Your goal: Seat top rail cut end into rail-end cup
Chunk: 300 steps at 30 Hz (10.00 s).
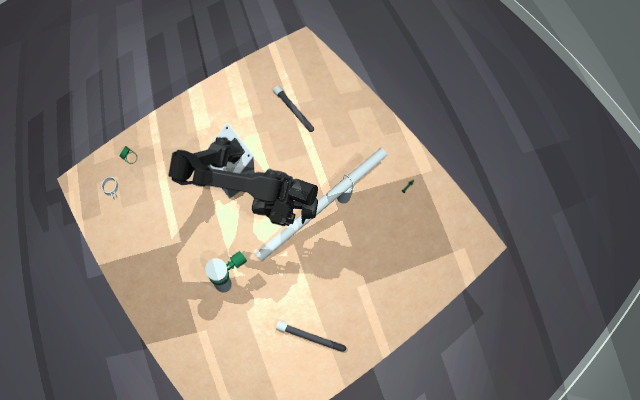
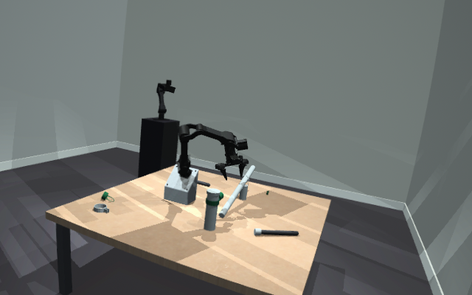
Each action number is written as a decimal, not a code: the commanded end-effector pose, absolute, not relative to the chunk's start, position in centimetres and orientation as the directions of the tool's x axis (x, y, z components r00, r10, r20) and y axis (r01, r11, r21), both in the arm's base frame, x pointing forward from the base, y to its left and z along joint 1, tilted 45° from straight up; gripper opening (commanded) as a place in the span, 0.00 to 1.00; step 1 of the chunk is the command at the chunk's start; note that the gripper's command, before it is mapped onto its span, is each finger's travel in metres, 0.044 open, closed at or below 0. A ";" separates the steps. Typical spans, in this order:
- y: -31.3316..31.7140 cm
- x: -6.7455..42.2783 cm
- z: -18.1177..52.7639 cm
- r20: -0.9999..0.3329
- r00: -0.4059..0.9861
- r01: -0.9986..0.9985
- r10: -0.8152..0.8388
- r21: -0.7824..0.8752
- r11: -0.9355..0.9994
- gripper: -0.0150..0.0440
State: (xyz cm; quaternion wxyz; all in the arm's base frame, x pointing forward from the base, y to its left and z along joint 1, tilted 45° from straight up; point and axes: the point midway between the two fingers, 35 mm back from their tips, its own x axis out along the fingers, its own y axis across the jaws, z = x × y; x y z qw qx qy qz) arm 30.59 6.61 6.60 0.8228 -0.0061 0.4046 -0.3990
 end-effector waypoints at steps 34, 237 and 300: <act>0.4 31.8 -3.0 -0.717 0.073 0.996 -0.693 0.018 0.086 1.00; -1.5 31.3 2.4 -0.466 0.039 0.999 -0.884 0.011 0.039 0.25; -3.5 31.6 4.6 -0.471 0.023 1.000 -0.882 -0.002 0.027 0.61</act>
